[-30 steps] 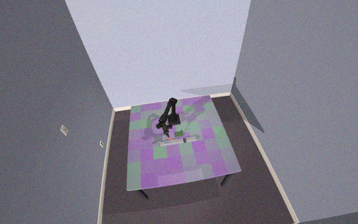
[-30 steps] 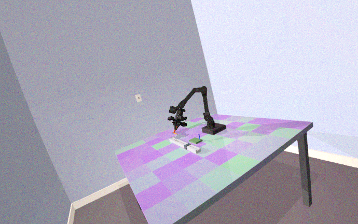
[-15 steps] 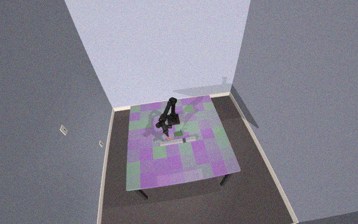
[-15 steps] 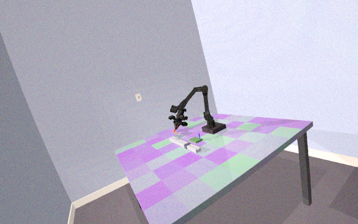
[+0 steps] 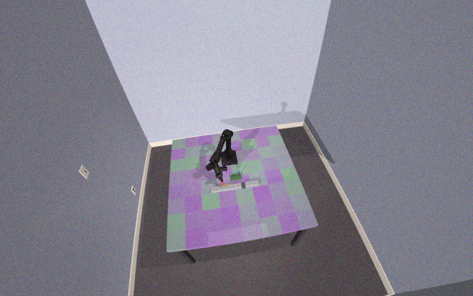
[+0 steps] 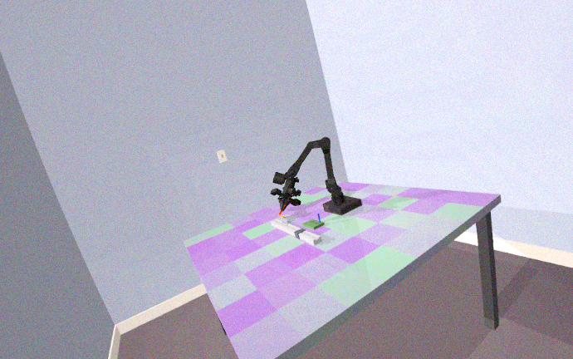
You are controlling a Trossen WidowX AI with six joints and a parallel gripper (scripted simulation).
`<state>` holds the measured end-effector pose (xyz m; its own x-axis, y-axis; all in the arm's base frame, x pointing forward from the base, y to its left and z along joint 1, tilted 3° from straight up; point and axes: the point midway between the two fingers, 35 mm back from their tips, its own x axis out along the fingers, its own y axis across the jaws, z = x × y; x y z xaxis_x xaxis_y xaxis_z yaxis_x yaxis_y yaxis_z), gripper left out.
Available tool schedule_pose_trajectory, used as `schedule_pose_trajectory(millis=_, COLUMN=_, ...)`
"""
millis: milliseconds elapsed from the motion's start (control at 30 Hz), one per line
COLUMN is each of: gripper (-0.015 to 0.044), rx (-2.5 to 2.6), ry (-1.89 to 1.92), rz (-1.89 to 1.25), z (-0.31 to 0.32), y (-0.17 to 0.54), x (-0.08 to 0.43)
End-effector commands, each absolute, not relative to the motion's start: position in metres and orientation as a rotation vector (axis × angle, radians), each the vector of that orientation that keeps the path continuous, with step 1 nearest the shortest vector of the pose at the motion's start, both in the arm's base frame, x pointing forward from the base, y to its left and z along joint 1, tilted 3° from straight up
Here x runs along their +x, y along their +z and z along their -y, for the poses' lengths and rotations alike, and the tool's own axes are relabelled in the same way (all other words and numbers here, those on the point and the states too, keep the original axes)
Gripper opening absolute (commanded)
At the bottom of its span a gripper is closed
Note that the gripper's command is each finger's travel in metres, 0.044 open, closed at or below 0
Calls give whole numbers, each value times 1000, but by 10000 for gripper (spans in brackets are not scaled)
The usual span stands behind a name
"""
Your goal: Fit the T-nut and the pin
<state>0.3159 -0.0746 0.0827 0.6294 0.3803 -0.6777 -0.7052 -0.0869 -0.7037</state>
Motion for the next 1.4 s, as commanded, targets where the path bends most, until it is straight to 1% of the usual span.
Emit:
schedule_pose_trajectory(millis=0, gripper=-150, rx=-1380, ry=935, rz=-294, z=73, y=74, x=315)
schedule_pose_trajectory(millis=433, gripper=-150, rx=-1377, ry=939, rz=-290, z=72, y=54, x=313)
schedule_pose_trajectory(millis=1367, gripper=-150, rx=-1375, ry=940, rz=-288, z=71, y=34, x=313)
